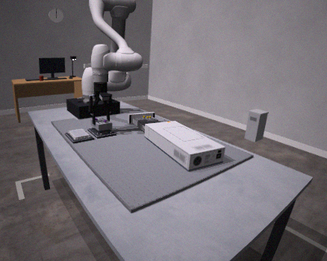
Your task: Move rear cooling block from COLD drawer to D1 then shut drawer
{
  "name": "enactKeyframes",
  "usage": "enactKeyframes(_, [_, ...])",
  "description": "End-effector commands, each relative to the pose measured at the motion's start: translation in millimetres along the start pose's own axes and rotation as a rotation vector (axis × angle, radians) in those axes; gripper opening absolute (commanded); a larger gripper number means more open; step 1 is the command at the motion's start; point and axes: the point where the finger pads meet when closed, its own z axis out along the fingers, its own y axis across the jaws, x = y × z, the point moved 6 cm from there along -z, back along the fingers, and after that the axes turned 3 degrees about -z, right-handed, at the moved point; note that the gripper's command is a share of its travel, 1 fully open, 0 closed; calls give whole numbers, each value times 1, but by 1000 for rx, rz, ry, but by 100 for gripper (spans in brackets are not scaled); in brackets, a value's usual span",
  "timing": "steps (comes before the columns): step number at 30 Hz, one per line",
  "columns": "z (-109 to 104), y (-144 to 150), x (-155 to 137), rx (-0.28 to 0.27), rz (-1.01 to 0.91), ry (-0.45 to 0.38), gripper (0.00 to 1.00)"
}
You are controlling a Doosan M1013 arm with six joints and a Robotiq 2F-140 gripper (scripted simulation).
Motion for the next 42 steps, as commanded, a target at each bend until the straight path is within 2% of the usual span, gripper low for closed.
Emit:
enactKeyframes(1, [-4,1,0,-2,2,2,10])
enactKeyframes(42, [-6,2,3,-3,0,5,10])
